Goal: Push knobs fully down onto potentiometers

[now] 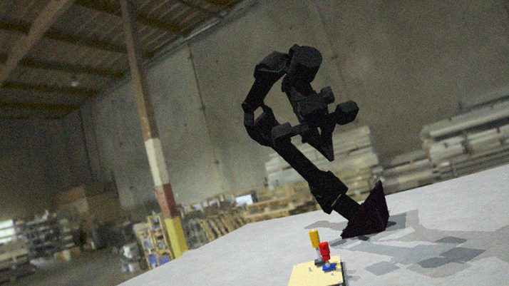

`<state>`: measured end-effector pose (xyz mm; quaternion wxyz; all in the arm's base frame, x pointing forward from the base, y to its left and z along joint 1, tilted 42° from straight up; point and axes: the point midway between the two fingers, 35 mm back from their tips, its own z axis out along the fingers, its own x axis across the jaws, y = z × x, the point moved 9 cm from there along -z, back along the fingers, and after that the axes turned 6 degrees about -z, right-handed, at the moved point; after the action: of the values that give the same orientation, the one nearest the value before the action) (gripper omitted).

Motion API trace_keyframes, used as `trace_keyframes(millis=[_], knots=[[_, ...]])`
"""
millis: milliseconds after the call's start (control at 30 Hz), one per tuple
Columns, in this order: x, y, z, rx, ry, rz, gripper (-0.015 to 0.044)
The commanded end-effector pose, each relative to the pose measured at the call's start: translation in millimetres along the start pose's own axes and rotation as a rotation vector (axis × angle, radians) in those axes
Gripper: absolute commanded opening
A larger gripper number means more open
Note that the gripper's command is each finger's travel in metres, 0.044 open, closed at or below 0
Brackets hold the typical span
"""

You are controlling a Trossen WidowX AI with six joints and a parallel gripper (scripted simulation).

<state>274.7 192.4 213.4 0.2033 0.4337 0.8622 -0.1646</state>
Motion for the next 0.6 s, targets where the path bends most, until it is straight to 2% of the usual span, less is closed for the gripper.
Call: trace_keyframes(millis=[0, 233, 567], knots=[[-26.0, 2.9, 34.2, 0.124, -0.036, -0.047, 0.0], [-68.7, -3.8, 84.6, 0.309, -0.048, -0.12, 0.0], [-70.2, -6.3, 92.5, 0.314, -0.048, -0.122, 0.0]])
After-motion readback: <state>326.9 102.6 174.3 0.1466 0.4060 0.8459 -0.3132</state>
